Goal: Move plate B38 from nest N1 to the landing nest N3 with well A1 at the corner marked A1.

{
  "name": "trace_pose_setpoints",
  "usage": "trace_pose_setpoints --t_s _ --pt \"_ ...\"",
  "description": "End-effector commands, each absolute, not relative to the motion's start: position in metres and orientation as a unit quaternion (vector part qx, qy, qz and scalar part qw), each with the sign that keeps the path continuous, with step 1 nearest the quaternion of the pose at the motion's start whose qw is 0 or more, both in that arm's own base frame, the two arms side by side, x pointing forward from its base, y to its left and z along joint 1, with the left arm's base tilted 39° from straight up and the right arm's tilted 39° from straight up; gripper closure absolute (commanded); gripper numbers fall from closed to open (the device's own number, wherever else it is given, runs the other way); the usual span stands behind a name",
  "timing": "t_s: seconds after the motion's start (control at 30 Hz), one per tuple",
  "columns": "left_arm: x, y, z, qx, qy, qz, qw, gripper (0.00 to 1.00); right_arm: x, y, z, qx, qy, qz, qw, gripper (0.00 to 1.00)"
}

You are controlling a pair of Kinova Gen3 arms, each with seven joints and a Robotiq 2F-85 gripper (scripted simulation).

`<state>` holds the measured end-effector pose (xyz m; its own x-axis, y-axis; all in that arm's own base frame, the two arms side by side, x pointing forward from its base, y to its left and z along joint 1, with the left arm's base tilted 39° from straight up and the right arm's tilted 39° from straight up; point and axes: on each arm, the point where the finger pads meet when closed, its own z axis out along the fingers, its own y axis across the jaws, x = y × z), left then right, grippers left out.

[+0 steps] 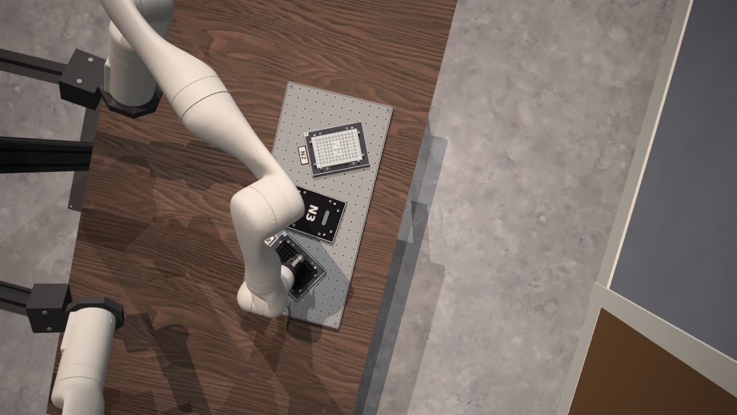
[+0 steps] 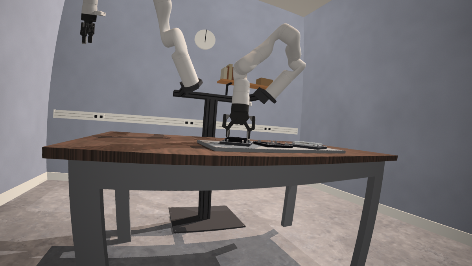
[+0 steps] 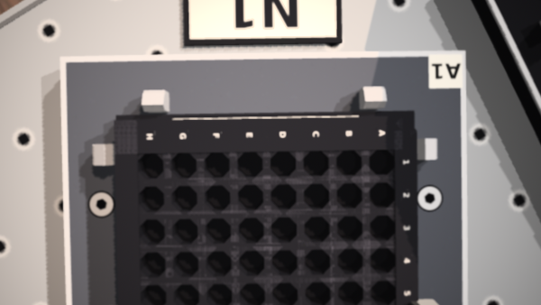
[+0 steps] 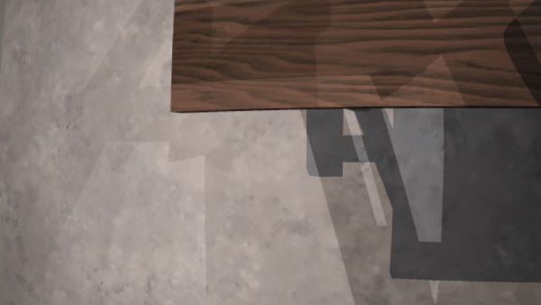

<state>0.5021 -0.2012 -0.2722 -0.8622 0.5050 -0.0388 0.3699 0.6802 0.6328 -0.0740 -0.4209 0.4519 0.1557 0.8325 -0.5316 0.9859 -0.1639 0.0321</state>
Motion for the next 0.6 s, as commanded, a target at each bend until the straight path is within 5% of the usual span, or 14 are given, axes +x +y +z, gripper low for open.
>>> trace_pose_setpoints --t_s 0.0,0.57 --pt "0.503 -0.2025 -0.2705 0.241 0.91 0.32 0.107 0.903 -0.0759 -0.4194 0.453 0.736 0.617 -0.203 0.19 0.002" --pt "0.5035 -0.2021 -0.269 0.241 0.91 0.321 0.107 0.903 -0.0759 -0.4194 0.453 0.736 0.617 -0.203 0.19 0.002"
